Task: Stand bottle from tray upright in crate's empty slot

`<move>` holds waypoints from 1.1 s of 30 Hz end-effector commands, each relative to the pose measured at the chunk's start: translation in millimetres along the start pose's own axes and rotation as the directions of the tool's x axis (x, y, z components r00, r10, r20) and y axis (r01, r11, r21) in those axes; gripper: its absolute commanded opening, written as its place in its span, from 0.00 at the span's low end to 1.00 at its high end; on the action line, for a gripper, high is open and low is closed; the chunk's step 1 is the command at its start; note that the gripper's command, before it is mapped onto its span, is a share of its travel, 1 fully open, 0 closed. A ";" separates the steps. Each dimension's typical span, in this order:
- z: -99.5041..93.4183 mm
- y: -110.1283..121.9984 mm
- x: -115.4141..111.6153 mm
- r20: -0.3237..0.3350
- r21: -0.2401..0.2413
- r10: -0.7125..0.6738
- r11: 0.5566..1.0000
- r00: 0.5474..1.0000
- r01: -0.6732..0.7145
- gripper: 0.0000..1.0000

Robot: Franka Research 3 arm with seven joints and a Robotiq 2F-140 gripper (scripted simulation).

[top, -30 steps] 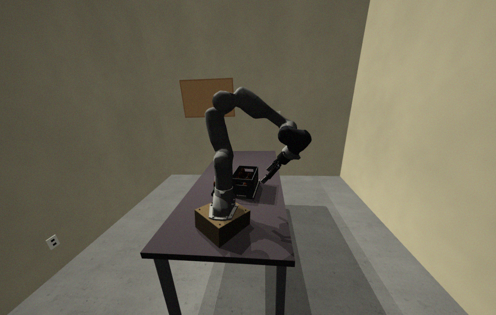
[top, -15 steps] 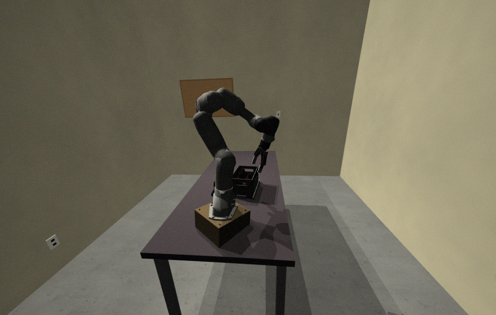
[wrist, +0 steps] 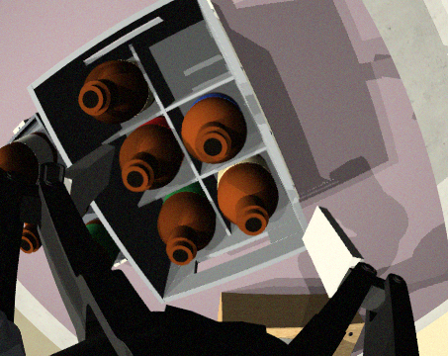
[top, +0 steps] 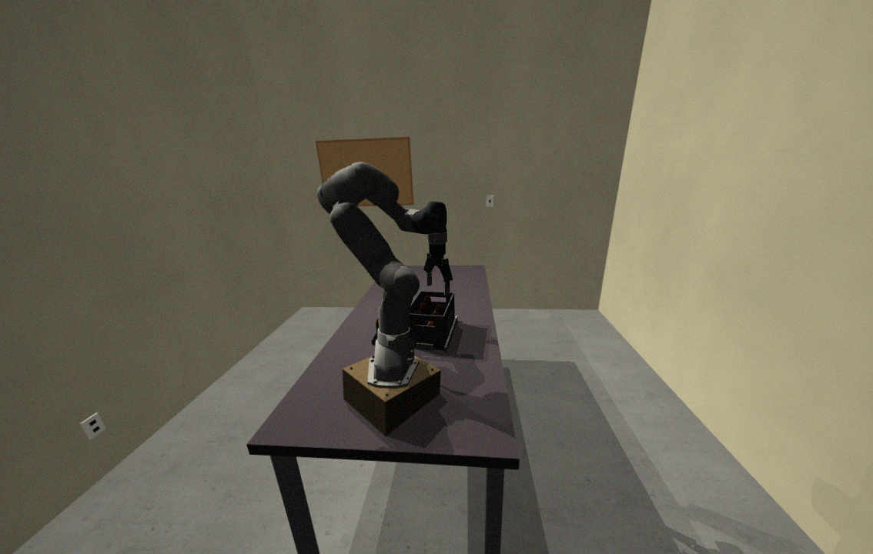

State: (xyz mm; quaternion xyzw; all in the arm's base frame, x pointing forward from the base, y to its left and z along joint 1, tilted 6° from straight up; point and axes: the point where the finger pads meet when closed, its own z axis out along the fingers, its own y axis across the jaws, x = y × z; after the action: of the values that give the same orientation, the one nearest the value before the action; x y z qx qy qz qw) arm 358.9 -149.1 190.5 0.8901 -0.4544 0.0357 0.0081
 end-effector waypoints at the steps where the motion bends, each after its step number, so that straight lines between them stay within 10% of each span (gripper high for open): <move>1: 0.2 -2.8 11.0 -0.036 0.007 0.040 0.999 0.999 -0.040 1.00; 15: 0.2 -2.8 11.0 -0.036 0.007 0.040 0.999 0.999 -0.040 1.00; 16: 0.2 -2.8 11.0 -0.036 0.007 0.040 0.999 0.999 -0.040 0.00; 33: 0.2 -2.8 11.0 -0.036 0.007 0.040 0.999 0.999 -0.040 0.00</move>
State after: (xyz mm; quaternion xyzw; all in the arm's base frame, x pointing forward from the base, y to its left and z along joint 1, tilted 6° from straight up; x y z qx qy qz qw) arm 367.4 -156.1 191.4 0.8820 -0.4682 0.0521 0.0128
